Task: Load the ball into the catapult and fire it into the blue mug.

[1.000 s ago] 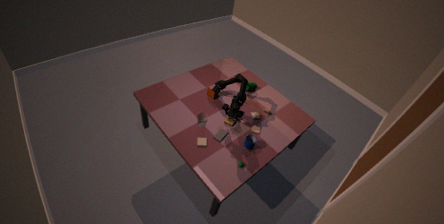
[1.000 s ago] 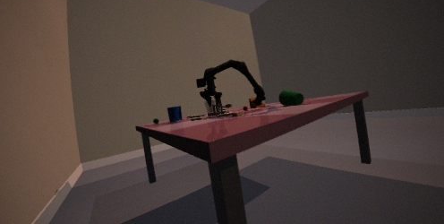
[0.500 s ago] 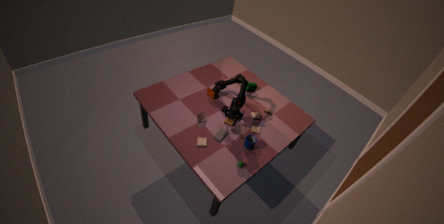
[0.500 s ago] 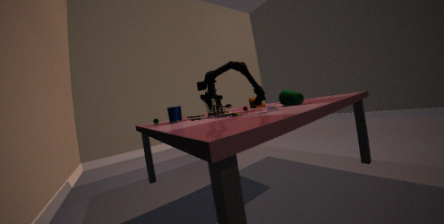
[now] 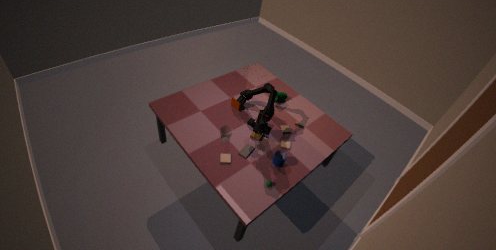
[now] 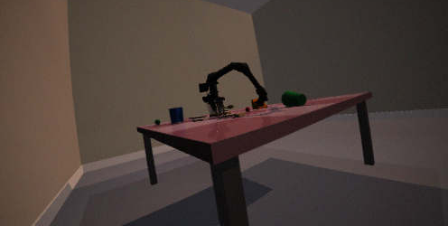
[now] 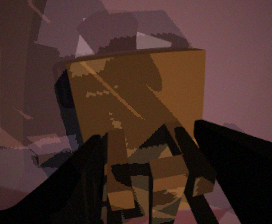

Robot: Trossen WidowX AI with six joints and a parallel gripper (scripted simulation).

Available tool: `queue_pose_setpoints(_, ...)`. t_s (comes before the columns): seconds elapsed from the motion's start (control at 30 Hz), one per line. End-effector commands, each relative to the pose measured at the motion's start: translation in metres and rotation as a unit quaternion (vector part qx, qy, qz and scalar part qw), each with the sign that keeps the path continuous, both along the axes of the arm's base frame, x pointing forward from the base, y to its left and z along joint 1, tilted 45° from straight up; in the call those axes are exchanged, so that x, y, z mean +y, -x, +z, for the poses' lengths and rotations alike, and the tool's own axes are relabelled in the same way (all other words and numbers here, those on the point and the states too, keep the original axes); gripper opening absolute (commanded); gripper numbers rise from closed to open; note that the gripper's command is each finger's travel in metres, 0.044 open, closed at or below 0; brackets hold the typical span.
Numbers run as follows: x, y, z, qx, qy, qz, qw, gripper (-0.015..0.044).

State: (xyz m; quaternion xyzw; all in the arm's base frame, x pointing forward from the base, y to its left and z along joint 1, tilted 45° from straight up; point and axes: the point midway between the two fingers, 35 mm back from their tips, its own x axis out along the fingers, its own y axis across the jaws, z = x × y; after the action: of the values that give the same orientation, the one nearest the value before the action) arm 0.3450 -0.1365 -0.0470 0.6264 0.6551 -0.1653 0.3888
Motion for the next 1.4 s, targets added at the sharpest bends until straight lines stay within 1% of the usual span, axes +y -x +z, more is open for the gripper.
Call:
queue_pose_setpoints(0.0, 0.0, 0.0, 0.0, 0.0, 0.0, 0.0, 1.0, 0.0151)
queue_pose_setpoints(0.03, 0.0, 0.0, 0.0, 0.0, 0.0, 0.0, 1.0, 0.0125)
queue_pose_setpoints(0.2, 0.0, 0.0, 0.0, 0.0, 0.0, 0.0, 1.0, 0.0092)
queue_pose_setpoints(0.3, -0.013, 0.001, 0.013, 0.0, 0.0, 0.0, 1.0, 0.0013)
queue_pose_setpoints(0.33, -0.022, 0.002, 0.022, 0.0, 0.001, 0.0, 1.0, 0.0)
queue_pose_setpoints(0.4, -0.034, 0.004, 0.034, 0.0, 0.001, 0.0, 1.0, 0.0)
queue_pose_setpoints(0.57, -0.035, 0.004, 0.036, -0.008, 0.002, 0.008, 1.0, 0.0)
queue_pose_setpoints(0.97, -0.033, 0.003, 0.035, -0.145, 0.018, 0.15, 0.978, 0.0)
queue_pose_setpoints(1.37, -0.029, -0.007, 0.039, -0.279, 0.034, 0.288, 0.915, 0.0)
